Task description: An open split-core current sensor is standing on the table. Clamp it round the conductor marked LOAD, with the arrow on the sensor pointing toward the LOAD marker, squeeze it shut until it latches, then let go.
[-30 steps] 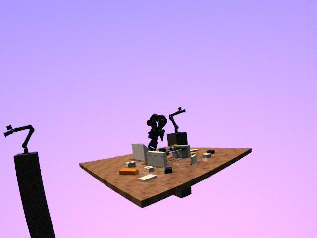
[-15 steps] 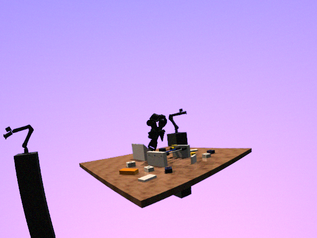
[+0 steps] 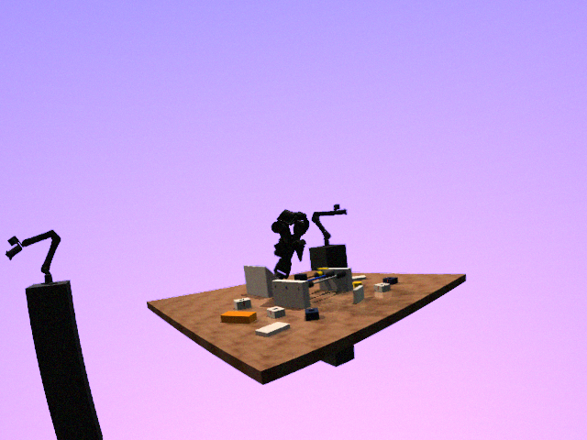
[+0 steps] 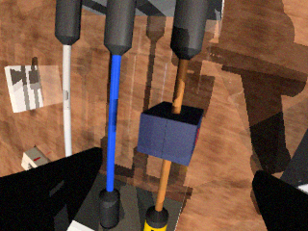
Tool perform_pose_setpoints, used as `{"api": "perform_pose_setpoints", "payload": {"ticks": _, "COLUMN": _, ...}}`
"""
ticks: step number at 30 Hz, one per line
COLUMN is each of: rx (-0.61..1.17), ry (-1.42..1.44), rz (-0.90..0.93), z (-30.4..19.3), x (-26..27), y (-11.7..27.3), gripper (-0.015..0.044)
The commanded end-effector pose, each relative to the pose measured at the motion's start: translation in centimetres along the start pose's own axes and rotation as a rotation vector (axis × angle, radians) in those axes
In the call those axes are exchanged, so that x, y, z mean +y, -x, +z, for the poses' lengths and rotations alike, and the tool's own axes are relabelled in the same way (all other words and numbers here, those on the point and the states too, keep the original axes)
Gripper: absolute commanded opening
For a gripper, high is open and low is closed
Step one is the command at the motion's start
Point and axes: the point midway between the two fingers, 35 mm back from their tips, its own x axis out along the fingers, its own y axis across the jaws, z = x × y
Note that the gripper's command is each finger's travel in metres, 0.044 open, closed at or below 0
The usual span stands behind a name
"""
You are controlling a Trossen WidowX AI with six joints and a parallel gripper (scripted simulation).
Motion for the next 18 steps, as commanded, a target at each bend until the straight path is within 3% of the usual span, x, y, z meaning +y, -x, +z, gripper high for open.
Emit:
{"api": "perform_pose_setpoints", "payload": {"ticks": 1, "rx": 0.001, "ry": 0.003, "rz": 0.004, "z": -0.1, "x": 0.1, "y": 0.0, "gripper": 0.0440}}
{"api": "perform_pose_setpoints", "payload": {"ticks": 18, "rx": -0.439, "ry": 0.668, "rz": 0.163, "z": -6.3, "x": -5.6, "y": 0.1, "gripper": 0.0440}}
